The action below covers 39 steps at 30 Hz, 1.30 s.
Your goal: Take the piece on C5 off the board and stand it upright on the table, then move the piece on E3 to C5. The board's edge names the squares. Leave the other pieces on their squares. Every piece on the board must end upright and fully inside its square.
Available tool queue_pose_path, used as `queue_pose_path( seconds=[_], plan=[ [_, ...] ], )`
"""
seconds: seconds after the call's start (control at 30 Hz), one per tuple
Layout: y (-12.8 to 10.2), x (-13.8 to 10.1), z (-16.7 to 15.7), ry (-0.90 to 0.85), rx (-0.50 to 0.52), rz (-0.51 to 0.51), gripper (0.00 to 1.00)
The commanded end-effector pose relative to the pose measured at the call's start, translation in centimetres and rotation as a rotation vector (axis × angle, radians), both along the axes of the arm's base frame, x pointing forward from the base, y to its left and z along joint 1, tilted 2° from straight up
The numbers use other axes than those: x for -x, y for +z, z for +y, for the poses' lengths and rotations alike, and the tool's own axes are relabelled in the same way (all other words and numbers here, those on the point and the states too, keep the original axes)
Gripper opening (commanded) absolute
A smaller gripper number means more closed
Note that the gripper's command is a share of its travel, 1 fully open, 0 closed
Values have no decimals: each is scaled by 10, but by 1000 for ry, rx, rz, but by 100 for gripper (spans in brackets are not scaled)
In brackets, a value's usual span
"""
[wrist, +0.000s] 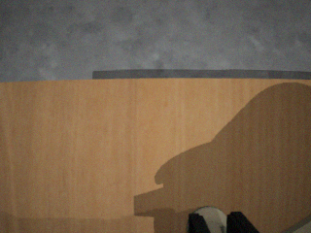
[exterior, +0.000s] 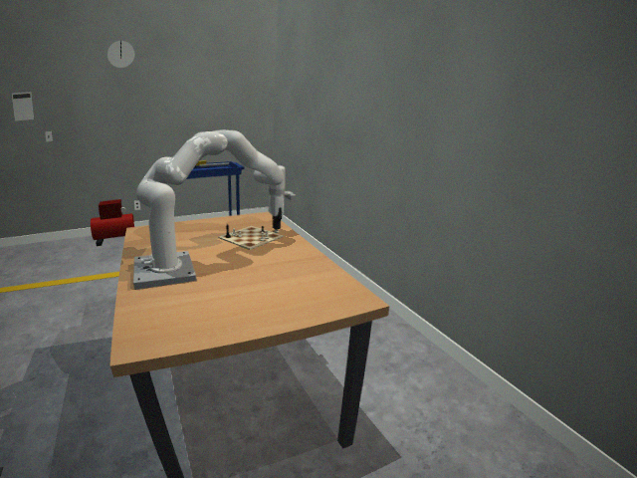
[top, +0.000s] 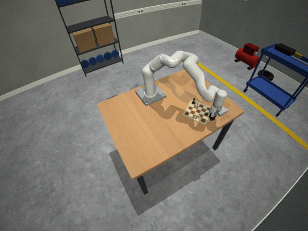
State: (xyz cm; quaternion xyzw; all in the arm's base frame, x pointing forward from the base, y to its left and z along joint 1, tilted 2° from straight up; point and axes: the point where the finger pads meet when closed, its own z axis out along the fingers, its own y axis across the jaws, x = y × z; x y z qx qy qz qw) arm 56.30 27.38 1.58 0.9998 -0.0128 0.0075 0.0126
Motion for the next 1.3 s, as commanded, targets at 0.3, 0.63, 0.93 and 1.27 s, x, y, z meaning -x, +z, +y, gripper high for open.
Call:
queue_pose_path(
  seconds=[0.3, 0.63, 0.93, 1.27],
  plan=[
    [3, -2, 1, 0, -3, -5, 0],
    [3, -2, 1, 0, -3, -5, 17],
    [3, -2, 1, 0, -3, -5, 34],
    [3, -2, 1, 0, -3, -5, 43]
  ],
)
